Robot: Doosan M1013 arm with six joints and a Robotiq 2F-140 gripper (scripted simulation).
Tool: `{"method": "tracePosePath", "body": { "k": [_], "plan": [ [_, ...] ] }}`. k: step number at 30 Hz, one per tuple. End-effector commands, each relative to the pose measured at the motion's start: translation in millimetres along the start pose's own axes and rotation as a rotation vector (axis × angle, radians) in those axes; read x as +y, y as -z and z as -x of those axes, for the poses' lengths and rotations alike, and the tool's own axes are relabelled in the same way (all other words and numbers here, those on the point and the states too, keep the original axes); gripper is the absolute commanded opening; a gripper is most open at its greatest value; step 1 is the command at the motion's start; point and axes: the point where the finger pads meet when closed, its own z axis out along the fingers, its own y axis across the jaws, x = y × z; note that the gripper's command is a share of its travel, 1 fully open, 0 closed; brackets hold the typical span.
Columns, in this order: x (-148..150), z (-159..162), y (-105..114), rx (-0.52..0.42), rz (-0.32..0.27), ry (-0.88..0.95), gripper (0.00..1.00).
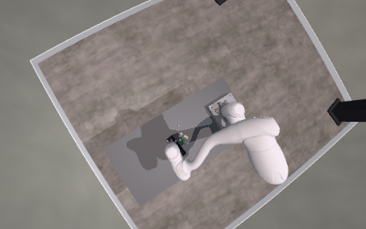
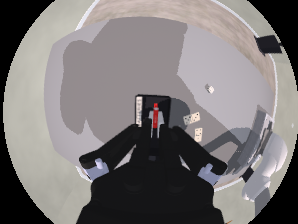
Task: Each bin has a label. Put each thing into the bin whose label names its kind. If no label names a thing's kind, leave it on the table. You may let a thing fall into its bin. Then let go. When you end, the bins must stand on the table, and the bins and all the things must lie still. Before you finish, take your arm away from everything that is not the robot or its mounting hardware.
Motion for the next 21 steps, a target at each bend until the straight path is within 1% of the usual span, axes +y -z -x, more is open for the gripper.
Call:
{"method": "tracePosePath", "body": {
  "k": [1, 5, 21],
  "plan": [
    [0, 0, -4, 0.0, 0.0, 0.0, 0.03],
    [0, 0, -8, 0.0, 0.0, 0.0, 0.03],
    [0, 0, -38, 0.0, 0.0, 0.0, 0.03]
  ]
}}
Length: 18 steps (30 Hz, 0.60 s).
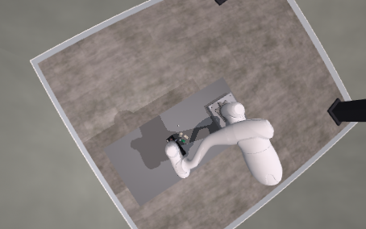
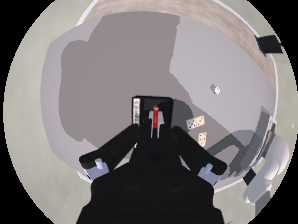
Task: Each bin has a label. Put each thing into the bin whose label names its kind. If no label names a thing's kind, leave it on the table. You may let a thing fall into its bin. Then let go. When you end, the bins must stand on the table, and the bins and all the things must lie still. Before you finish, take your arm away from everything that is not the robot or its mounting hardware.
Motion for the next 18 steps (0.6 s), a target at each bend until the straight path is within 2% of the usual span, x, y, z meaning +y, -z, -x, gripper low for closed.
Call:
{"method": "tracePosePath", "body": {
  "k": [1, 14, 15, 18],
  "plan": [
    [-0.1, 0.0, -4.4, 0.0, 0.0, 0.0, 0.03],
    [-0.1, 0.1, -7.6, 0.0, 0.0, 0.0, 0.03],
    [-0.1, 0.1, -7.6, 0.0, 0.0, 0.0, 0.15],
    [-0.1, 0.1, -7.6, 0.0, 0.0, 0.0, 0.15]
  ]
}}
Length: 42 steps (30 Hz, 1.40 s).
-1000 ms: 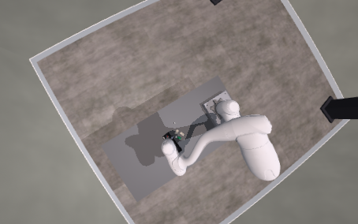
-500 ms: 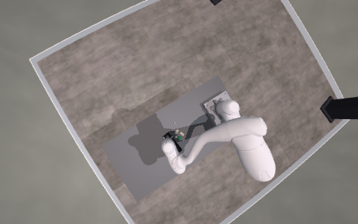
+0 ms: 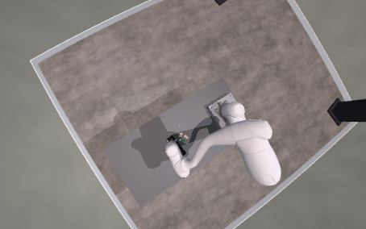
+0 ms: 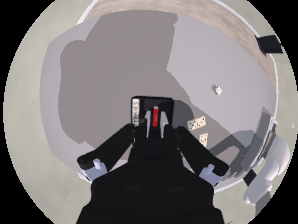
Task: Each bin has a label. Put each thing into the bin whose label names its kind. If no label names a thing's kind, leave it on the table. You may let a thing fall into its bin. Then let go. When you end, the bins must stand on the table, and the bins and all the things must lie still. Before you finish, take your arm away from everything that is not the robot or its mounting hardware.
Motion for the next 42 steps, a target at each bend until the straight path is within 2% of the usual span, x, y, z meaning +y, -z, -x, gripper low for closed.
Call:
{"method": "tracePosePath", "body": {
  "k": [1, 17, 39, 42],
  "plan": [
    [0, 0, 0, 0.0, 0.0, 0.0, 0.15],
    [0, 0, 1, 0.0, 0.0, 0.0, 0.15],
    [0, 0, 28, 0.0, 0.0, 0.0, 0.15],
    [0, 0, 41, 0.0, 0.0, 0.0, 0.15]
  ]
}}
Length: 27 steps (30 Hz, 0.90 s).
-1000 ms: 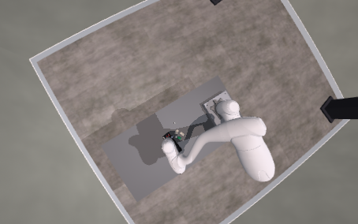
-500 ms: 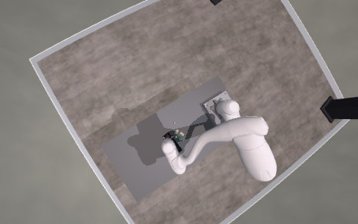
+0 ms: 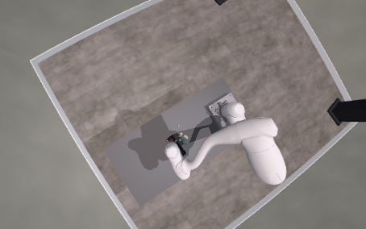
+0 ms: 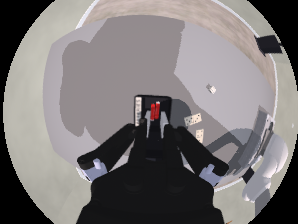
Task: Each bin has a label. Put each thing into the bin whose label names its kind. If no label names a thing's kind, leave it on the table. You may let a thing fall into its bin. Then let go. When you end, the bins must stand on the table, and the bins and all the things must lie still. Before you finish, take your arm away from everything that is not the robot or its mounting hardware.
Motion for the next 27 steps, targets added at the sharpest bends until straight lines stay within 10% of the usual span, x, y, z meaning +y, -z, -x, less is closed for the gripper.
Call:
{"method": "tracePosePath", "body": {
  "k": [1, 10, 27],
  "plan": [
    [0, 0, 11, 0.0, 0.0, 0.0, 0.15],
    [0, 0, 11, 0.0, 0.0, 0.0, 0.15],
    [88, 82, 17, 0.0, 0.0, 0.575, 0.23]
  ]
}}
